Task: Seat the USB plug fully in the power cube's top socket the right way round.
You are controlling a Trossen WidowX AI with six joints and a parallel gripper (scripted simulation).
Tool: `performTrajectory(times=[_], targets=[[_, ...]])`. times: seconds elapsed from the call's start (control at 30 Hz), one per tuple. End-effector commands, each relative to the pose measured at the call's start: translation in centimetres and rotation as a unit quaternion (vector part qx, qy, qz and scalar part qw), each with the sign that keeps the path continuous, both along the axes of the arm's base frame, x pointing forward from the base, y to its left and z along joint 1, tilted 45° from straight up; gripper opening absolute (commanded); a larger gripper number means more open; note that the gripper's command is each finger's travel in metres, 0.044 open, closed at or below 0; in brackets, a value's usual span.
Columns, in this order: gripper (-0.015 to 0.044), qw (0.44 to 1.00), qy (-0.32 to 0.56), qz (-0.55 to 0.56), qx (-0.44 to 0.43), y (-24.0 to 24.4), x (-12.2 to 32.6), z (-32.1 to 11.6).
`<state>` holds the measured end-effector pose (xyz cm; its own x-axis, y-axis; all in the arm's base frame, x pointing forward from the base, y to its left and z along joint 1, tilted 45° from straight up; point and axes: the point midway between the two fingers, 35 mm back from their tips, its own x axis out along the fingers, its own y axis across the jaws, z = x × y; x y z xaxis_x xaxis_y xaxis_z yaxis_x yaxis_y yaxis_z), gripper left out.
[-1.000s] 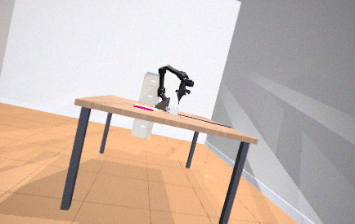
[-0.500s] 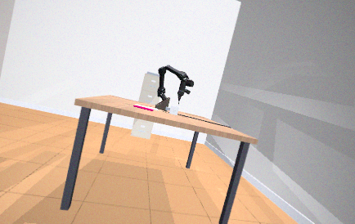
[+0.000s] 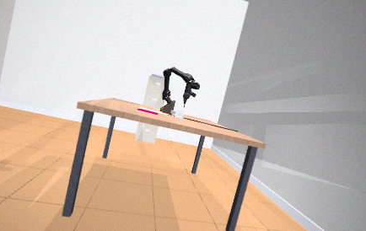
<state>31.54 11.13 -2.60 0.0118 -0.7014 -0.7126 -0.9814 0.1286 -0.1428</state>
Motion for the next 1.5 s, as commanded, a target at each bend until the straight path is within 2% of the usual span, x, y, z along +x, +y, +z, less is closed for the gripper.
performTrajectory(times=[0.0,1.47], targets=[[0.0,1.0,-0.001,-0.001,-0.001,-0.09,-0.01,-0.03],[0.0,1.0,-0.006,-0.008,-0.008,-0.65,-0.06,-0.21]])
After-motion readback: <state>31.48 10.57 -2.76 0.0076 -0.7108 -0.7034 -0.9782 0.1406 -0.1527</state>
